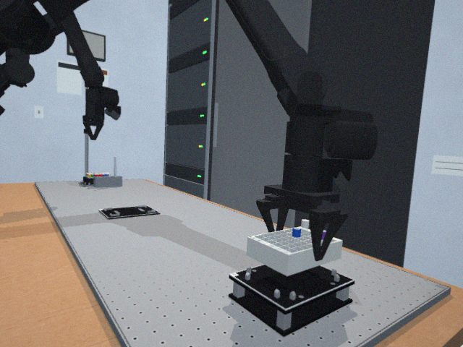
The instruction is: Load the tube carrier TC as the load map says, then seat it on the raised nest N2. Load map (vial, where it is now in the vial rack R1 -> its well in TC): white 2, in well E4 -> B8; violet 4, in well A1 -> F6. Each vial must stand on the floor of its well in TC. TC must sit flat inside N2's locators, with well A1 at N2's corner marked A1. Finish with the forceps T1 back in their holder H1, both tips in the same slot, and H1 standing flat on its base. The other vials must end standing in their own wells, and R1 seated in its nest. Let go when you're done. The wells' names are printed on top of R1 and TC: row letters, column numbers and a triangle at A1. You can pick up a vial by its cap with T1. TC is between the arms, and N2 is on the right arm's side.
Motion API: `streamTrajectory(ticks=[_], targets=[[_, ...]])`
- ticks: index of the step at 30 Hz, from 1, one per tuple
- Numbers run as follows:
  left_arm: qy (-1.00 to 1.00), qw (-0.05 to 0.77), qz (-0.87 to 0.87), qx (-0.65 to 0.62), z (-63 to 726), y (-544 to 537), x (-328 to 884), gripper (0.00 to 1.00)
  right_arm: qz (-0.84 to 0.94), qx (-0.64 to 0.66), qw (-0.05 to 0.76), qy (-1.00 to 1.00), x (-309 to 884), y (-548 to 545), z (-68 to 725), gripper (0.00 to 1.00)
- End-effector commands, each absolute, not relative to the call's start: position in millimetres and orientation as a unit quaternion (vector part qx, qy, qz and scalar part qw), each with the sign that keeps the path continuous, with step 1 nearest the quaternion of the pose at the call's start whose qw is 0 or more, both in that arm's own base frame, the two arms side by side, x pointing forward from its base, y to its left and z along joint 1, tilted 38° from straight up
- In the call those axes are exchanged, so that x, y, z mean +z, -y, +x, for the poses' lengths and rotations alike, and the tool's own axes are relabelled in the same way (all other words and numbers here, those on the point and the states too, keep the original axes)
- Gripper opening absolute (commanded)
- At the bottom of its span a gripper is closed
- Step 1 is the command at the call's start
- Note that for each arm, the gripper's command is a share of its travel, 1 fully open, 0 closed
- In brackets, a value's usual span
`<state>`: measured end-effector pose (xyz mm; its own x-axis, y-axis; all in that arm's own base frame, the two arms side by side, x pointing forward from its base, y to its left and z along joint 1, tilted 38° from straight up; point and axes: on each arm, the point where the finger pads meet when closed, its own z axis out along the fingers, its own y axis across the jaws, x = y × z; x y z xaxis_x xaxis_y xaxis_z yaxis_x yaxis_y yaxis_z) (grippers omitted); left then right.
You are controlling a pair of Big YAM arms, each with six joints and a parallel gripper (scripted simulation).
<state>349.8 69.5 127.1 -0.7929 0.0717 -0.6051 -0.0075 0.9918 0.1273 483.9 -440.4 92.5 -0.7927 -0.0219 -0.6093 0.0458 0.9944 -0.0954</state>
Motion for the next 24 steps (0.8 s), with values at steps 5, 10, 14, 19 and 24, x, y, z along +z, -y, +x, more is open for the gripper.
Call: streamTrajectory(ticks=[5, 10, 14, 19, 24], targets=[[-0.941, 0.331, 0.015, 0.064, 355.2, -69.6, 136.6, 0.25, 0.012, -0.064, 0.328, -0.942, 97.1, 453.0, 476.2, 0.0], [-0.941, 0.331, 0.015, 0.064, 355.2, -69.6, 136.6, 0.25, 0.011, -0.065, 0.328, -0.942, 97.0, 453.9, 476.0, 0.0], [-0.941, 0.331, 0.015, 0.064, 355.2, -69.6, 136.6, 0.25, 0.01, -0.064, 0.327, -0.943, 95.2, 453.3, 475.1, 0.0], [-0.941, 0.331, 0.015, 0.064, 355.2, -69.6, 136.6, 0.25, 0.009, -0.066, 0.329, -0.942, 98.0, 455.5, 476.8, 0.0], [-0.941, 0.331, 0.015, 0.064, 355.2, -69.6, 136.6, 0.25, 0.009, -0.066, 0.329, -0.942, 96.8, 455.7, 476.5, 0.0]])
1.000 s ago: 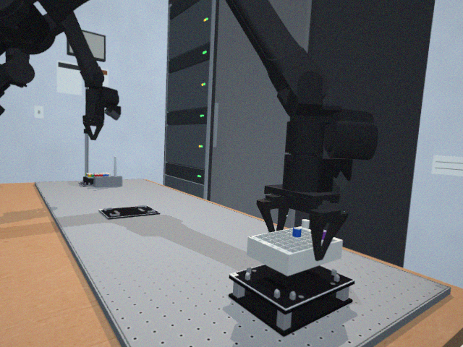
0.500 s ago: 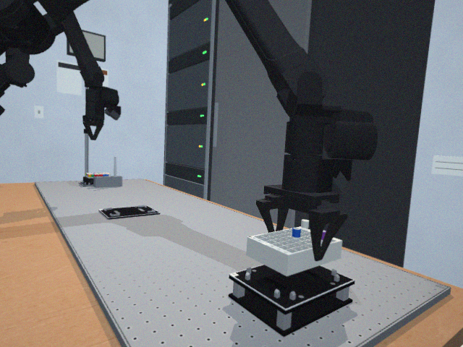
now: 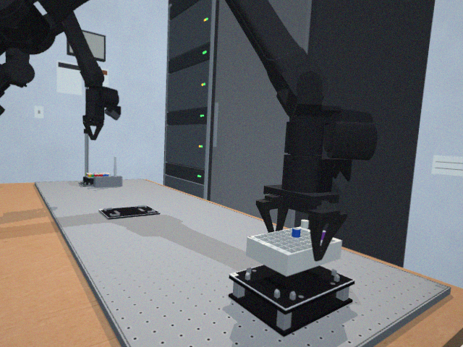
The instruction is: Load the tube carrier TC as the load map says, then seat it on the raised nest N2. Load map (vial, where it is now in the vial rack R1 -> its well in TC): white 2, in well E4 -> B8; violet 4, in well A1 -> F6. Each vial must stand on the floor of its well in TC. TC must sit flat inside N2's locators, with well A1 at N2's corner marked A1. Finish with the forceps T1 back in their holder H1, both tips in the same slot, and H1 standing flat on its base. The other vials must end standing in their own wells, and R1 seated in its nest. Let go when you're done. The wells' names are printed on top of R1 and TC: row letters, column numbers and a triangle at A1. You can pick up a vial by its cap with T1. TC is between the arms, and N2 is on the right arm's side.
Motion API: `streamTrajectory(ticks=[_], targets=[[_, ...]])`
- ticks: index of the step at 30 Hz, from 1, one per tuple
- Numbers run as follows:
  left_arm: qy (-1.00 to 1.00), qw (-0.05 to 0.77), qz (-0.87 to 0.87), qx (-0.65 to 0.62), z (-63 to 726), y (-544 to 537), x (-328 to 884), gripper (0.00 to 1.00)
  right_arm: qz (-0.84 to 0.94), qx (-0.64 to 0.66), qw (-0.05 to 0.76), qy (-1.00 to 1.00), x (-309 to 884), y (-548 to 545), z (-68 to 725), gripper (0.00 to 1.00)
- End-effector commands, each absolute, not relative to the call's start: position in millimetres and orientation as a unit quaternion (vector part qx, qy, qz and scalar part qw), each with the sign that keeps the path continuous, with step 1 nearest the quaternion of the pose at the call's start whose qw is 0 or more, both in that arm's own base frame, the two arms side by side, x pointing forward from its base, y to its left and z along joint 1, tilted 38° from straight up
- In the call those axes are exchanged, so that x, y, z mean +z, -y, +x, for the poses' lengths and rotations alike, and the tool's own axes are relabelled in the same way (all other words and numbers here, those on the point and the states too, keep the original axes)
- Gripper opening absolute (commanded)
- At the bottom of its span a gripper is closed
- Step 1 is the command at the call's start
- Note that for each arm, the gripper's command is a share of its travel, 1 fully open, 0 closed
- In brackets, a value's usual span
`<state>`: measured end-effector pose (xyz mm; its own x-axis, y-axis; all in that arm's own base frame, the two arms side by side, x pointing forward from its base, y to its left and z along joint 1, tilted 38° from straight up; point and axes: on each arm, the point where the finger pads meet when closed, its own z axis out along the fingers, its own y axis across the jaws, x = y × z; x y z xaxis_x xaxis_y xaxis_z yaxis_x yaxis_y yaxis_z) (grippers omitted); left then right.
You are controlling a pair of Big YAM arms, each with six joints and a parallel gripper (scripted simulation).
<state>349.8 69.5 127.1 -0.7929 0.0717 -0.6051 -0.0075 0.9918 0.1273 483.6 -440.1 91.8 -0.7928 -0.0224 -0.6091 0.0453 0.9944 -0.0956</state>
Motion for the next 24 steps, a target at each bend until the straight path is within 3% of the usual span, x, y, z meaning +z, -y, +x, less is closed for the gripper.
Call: streamTrajectory(ticks=[1, 24], targets=[[-0.941, 0.331, 0.015, 0.064, 355.2, -69.6, 136.6, 0.25, 0.009, -0.065, 0.329, -0.942, 96.4, 455.7, 476.4, 0.0], [-0.941, 0.331, 0.015, 0.064, 355.2, -69.6, 136.6, 0.25, 0.009, -0.066, 0.329, -0.942, 95.8, 458.0, 476.3, 0.0]])
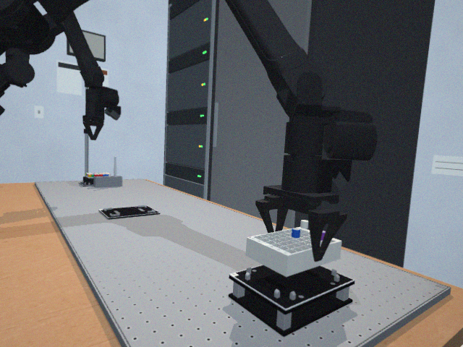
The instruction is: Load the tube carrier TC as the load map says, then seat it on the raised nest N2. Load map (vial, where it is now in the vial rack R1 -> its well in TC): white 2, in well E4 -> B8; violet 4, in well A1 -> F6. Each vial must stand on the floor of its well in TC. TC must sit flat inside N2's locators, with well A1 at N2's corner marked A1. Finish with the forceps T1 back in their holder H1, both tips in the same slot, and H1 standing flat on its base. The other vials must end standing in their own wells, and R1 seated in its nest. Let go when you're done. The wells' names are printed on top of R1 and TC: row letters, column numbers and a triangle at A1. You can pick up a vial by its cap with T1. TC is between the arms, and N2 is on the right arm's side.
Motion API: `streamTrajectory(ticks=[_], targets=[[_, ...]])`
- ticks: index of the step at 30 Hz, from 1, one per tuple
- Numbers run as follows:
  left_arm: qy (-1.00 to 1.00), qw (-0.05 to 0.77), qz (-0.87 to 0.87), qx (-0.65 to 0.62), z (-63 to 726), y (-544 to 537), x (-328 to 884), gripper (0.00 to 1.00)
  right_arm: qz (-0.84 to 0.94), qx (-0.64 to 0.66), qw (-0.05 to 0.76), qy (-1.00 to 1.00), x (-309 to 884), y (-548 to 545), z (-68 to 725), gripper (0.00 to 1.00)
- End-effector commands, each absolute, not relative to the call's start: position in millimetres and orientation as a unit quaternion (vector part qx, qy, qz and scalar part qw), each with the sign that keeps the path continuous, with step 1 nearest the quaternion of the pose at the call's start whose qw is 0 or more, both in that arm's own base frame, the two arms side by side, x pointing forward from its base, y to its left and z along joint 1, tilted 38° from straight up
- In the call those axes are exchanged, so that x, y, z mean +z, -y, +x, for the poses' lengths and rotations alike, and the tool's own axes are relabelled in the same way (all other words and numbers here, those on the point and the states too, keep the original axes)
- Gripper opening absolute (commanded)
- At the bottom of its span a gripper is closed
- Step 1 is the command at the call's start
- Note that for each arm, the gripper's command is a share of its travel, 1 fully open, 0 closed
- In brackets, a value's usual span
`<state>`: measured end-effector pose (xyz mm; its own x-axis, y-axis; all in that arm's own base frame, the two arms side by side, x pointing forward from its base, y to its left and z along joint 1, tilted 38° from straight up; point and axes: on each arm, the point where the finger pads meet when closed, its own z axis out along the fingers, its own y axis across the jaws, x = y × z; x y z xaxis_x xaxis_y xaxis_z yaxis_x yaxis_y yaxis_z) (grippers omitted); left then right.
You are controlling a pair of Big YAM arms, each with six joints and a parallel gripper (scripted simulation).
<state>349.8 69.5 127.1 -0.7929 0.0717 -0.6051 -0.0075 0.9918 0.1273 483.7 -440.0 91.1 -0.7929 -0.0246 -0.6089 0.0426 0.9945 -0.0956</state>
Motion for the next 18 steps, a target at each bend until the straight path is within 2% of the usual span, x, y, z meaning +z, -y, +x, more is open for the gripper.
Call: streamTrajectory(ticks=[1, 18], targets=[[-0.941, 0.331, 0.015, 0.064, 355.2, -69.6, 136.6, 0.25, 0.009, -0.066, 0.329, -0.942, 95.8, 458.0, 476.3, 0.0], [-0.941, 0.331, 0.015, 0.064, 355.2, -69.6, 136.6, 0.25, 0.008, -0.069, 0.332, -0.941, 99.6, 461.1, 478.0, 0.0]])
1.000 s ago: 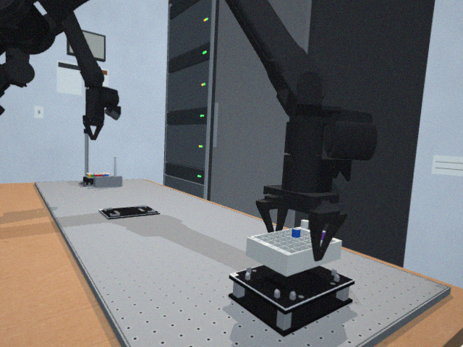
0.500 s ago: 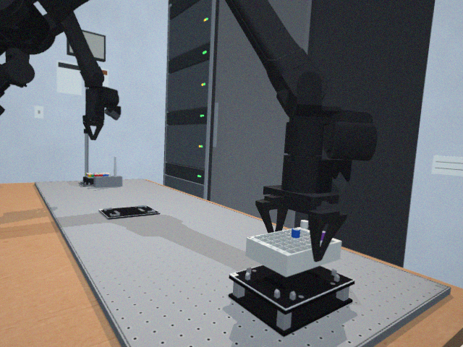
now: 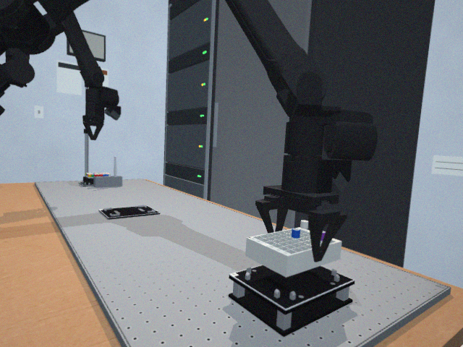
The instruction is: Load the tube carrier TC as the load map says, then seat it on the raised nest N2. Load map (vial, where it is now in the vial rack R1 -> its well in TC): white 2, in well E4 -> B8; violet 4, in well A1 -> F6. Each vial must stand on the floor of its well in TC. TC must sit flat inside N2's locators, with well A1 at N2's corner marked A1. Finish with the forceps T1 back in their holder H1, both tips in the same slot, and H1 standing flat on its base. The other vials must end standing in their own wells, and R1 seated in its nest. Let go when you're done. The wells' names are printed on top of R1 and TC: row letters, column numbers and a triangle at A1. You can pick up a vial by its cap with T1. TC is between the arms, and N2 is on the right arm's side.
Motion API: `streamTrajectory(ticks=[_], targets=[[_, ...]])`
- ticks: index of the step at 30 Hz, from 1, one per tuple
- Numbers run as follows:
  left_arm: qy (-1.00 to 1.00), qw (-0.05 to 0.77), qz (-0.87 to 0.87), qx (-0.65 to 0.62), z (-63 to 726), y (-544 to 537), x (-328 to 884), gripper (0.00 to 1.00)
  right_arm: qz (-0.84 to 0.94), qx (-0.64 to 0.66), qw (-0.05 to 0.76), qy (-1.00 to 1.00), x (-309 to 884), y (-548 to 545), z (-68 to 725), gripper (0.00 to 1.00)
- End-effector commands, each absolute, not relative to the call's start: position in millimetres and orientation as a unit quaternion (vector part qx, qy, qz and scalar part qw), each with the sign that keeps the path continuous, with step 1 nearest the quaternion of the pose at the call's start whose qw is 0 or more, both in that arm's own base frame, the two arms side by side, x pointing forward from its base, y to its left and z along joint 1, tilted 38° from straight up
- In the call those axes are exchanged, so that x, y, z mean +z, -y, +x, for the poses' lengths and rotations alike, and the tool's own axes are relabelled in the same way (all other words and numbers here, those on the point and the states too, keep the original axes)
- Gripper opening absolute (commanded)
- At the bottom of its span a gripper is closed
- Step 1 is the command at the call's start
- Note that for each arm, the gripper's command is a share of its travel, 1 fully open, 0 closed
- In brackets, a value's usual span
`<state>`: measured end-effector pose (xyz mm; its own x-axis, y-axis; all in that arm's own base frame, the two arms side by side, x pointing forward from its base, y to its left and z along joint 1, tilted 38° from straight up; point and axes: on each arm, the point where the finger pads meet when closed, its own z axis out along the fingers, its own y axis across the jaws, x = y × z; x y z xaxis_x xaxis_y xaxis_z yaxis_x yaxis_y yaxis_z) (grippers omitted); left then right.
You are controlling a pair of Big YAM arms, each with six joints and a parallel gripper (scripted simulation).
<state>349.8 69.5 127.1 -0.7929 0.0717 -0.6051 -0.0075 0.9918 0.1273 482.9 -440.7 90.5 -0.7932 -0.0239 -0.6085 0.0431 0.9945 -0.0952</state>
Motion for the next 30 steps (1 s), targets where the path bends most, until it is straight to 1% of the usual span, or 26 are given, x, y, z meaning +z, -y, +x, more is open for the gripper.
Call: streamTrajectory(ticks=[1, 30], targets=[[-0.941, 0.331, 0.015, 0.064, 355.2, -69.6, 136.6, 0.25, 0.008, -0.069, 0.332, -0.941, 99.6, 461.1, 478.0, 0.0], [-0.941, 0.331, 0.015, 0.064, 355.2, -69.6, 136.6, 0.25, 0.008, -0.071, 0.334, -0.94, 105.3, 464.7, 480.8, 0.0]])
